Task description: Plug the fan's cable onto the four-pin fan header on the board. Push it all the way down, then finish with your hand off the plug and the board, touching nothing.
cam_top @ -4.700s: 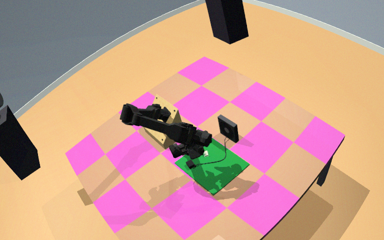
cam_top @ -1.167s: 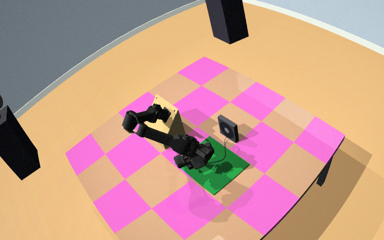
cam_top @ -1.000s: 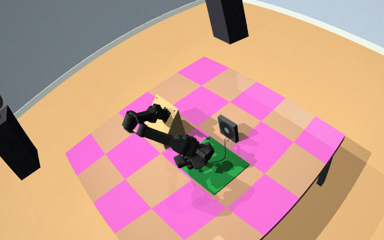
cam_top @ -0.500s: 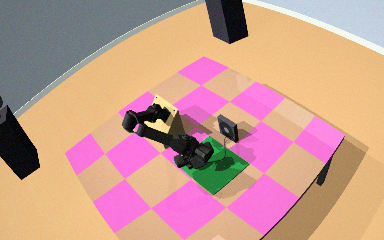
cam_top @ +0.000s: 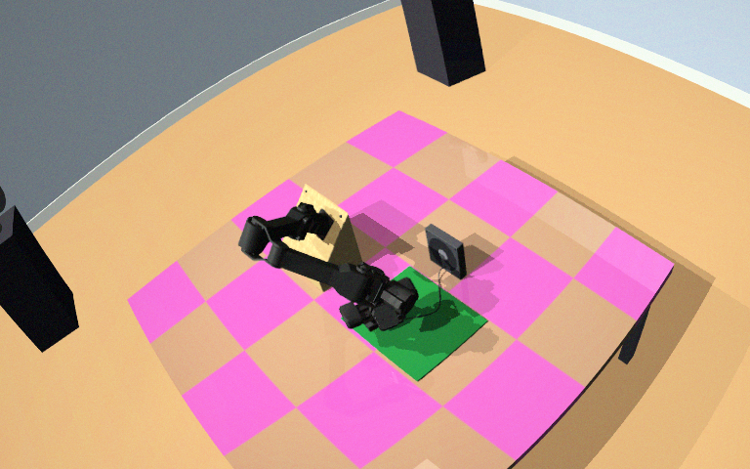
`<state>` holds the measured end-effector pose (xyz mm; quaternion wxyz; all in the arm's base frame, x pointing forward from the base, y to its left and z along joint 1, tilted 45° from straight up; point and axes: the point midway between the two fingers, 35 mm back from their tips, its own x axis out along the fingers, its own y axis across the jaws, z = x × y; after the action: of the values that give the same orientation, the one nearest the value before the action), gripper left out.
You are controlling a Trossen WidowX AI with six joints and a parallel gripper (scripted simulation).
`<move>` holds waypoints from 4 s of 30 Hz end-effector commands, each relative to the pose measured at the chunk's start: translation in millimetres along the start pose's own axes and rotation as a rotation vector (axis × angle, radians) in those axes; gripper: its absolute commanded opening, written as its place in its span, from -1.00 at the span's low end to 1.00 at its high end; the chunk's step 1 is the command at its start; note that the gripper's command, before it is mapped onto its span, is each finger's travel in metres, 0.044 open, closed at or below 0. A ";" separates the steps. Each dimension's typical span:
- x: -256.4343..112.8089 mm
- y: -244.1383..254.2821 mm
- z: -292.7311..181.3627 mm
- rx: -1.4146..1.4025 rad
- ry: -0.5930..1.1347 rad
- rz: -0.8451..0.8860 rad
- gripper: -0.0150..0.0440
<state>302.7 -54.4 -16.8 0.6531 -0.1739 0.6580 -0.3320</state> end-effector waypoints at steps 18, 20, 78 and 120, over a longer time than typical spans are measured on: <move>13.3 -3.8 0.7 0.018 0.026 -0.003 0.22; 13.3 -3.8 0.7 0.018 0.026 -0.003 0.22; -83.2 4.1 -23.2 -0.006 -0.192 0.003 0.20; -83.2 4.1 -23.2 -0.006 -0.192 0.003 1.00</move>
<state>287.9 8.3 40.9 0.7131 -0.2056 0.5934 -0.3116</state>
